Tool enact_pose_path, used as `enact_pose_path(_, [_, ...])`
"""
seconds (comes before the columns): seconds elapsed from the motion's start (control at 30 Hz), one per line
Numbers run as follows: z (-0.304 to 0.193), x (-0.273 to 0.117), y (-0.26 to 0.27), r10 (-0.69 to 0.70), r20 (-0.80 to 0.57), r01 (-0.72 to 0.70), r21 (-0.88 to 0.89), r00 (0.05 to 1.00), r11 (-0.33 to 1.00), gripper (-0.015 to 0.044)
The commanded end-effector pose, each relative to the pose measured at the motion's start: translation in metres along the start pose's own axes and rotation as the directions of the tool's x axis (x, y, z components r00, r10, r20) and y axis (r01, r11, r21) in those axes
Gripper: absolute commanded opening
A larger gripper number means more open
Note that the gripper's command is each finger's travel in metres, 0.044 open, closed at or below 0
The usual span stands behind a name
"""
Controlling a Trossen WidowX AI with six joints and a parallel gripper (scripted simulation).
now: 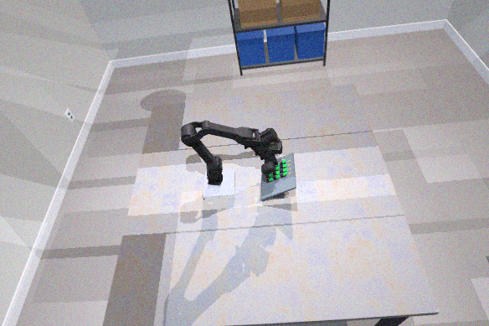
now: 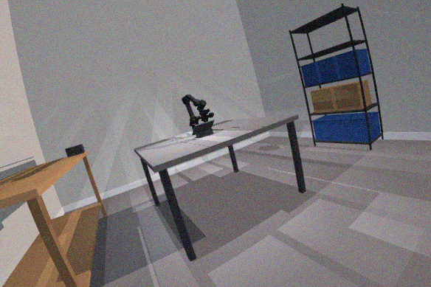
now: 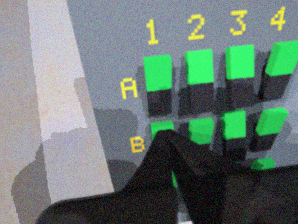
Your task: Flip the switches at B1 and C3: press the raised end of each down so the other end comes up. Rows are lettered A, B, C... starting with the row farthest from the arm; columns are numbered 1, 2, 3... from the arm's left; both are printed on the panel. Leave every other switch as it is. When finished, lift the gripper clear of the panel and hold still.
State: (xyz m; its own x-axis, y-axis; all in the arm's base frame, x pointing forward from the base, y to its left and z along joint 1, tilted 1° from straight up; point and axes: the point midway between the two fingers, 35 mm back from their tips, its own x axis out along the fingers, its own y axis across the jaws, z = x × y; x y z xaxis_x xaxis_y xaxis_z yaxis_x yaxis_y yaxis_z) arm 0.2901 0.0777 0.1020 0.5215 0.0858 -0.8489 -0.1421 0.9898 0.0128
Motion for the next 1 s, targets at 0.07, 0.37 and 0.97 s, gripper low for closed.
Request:
enact_pose_path(0.07, [0.000, 0.001, 0.001, 0.004, 0.000, -0.004, -0.005, 1.000, 1.000, 0.0000])
enact_pose_path(0.37, [-0.003, -0.063, 0.000, 0.005, 0.022, -0.004, -0.005, 1.000, 1.000, 0.0000])
enact_pose_path(0.97, [-0.061, -0.060, -0.048, -0.001, 0.019, 0.001, -0.008, 1.000, 1.000, 0.0000])
